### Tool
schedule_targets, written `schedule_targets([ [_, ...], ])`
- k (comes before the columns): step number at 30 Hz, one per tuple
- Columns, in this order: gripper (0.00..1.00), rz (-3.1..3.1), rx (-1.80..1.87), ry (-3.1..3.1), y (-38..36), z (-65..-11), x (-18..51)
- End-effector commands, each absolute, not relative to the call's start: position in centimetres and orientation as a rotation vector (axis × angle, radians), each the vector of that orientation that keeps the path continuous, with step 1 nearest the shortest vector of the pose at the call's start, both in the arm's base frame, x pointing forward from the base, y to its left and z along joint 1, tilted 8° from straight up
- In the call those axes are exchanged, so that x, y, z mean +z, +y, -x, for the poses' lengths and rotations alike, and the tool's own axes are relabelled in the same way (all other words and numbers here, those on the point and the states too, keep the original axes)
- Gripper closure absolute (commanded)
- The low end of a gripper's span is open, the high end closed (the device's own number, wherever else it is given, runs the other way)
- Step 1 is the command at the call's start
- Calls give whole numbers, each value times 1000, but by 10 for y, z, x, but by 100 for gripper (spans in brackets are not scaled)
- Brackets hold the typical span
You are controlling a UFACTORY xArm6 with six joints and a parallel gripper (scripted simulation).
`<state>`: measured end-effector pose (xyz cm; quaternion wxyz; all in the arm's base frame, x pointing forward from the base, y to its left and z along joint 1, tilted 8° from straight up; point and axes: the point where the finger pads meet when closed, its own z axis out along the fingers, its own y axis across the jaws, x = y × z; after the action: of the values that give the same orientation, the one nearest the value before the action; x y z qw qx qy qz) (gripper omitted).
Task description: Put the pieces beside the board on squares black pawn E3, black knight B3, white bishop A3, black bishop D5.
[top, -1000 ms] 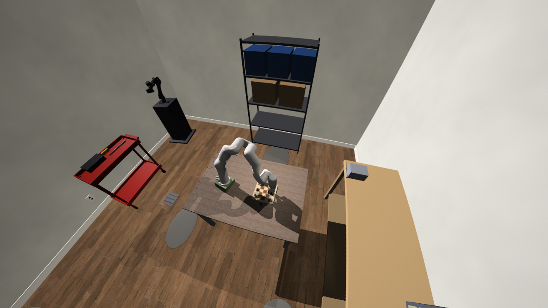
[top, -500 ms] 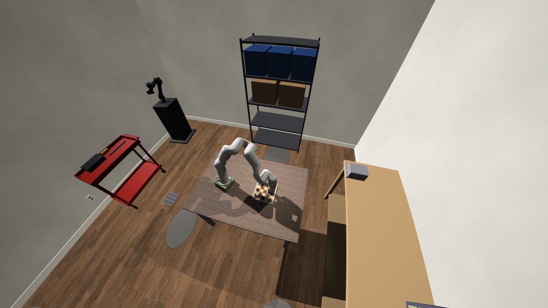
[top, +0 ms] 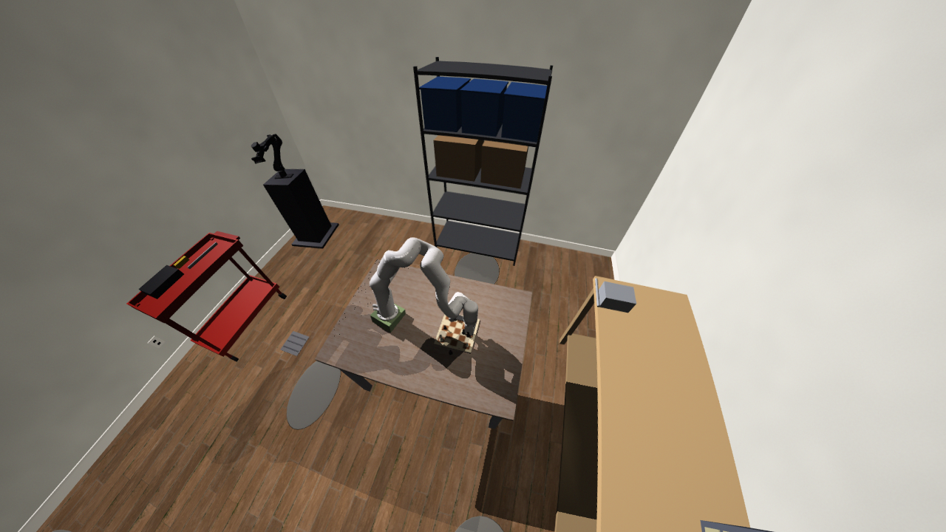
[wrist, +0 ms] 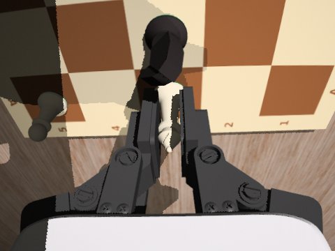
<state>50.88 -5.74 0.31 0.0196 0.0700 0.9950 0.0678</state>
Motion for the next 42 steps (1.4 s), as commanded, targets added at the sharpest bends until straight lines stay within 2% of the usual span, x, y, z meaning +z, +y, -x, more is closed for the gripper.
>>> schedule_targets([
  [1,93,-217,210,3083,-58,-510,5],
  [4,93,-217,210,3083,-58,-510,5],
  [5,85,-217,210,3083,-58,-510,5],
  [7,85,-217,210,3083,-58,-510,5],
  [8,78,-217,210,3083,-58,-510,5],
  [10,78,-217,210,3083,-58,-510,5],
  [11,70,-217,210,3083,-58,-510,5],
  [13,70,-217,210,3083,-58,-510,5],
  [14,63,-217,210,3083,-58,-510,5],
  [29,63,-217,210,3083,-58,-510,8],
  [42,63,-217,210,3083,-65,-508,56],
])
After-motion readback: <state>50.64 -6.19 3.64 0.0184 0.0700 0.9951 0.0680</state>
